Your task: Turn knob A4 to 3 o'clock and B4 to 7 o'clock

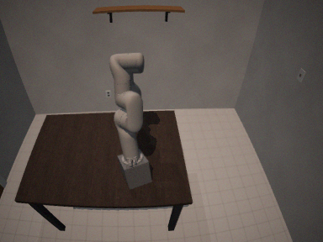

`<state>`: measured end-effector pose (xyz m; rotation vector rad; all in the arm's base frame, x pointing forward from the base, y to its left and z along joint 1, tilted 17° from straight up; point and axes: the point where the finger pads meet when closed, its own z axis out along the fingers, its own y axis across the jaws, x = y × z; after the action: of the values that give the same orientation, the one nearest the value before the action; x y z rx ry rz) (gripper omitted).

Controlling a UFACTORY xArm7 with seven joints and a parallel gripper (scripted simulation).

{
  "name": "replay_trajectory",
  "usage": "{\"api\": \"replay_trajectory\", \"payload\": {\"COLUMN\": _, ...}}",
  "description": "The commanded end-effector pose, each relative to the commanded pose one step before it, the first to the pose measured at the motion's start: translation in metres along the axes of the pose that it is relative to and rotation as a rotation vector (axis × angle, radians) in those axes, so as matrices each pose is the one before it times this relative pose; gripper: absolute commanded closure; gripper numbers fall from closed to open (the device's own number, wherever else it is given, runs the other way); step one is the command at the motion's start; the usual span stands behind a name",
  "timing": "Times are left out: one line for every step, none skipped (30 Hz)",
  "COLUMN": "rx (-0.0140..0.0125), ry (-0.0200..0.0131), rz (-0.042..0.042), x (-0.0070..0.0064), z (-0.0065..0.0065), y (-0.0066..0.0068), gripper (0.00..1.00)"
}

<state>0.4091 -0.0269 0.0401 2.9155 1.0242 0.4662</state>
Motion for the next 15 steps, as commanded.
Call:
{"api": "replay_trajectory", "payload": {"rx": -0.00263, "ry": 0.00018, "rz": 0.00008, "x": 0.00058, "z": 0.00225, "y": 0.0009, "gripper": 0.81}}
{"api": "replay_trajectory", "payload": {"rx": -0.00001, "ry": 0.0, "rz": -0.00001, "x": 0.0, "z": 0.00074, "y": 0.00001, "gripper": 0.81}}
{"api": "replay_trajectory", "payload": {"rx": 0.0, "ry": 0.0, "rz": 0.0, "x": 0.0, "z": 0.00075, "y": 0.0, "gripper": 0.81}}
{"api": "replay_trajectory", "payload": {"rx": 0.0, "ry": -0.00001, "rz": 0.00001, "x": -0.00001, "z": 0.00074, "y": -0.00001, "gripper": 0.81}}
{"api": "replay_trajectory", "payload": {"rx": 0.00001, "ry": -0.00002, "rz": 0.00001, "x": -0.00001, "z": 0.00073, "y": -0.00001, "gripper": 0.81}}
{"api": "replay_trajectory", "payload": {"rx": 0.0, "ry": 0.0, "rz": 0.0, "x": 0.0, "z": 0.0007, "y": 0.0, "gripper": 0.81}}
{"api": "replay_trajectory", "payload": {"rx": -0.00001, "ry": 0.00001, "rz": -0.00001, "x": 0.0, "z": 0.00066, "y": 0.00001, "gripper": 0.81}}
{"api": "replay_trajectory", "payload": {"rx": -0.00001, "ry": 0.0, "rz": 0.0, "x": 0.0, "z": 0.00061, "y": 0.0, "gripper": 0.81}}
{"api": "replay_trajectory", "payload": {"rx": 0.0, "ry": 0.0, "rz": 0.0, "x": 0.0, "z": 0.00054, "y": 0.0, "gripper": 0.81}}
{"api": "replay_trajectory", "payload": {"rx": 0.0, "ry": -0.00001, "rz": 0.0, "x": 0.0, "z": 0.00047, "y": 0.0, "gripper": 0.81}}
{"api": "replay_trajectory", "payload": {"rx": 0.0, "ry": -0.00001, "rz": 0.00001, "x": 0.0, "z": 0.0004, "y": -0.00001, "gripper": 0.81}}
{"api": "replay_trajectory", "payload": {"rx": 0.0, "ry": 0.0, "rz": 0.0, "x": 0.0, "z": 0.0, "y": 0.0, "gripper": 0.81}}
{"api": "replay_trajectory", "payload": {"rx": 0.0, "ry": 0.0, "rz": 0.0, "x": 0.0, "z": 0.0, "y": 0.0, "gripper": 0.81}}
{"api": "replay_trajectory", "payload": {"rx": 0.0, "ry": -0.00001, "rz": 0.00001, "x": 0.0, "z": 0.00032, "y": -0.00001, "gripper": 0.81}}
{"api": "replay_trajectory", "payload": {"rx": 0.0, "ry": -0.00001, "rz": 0.00001, "x": 0.0, "z": 0.00024, "y": -0.00001, "gripper": 0.81}}
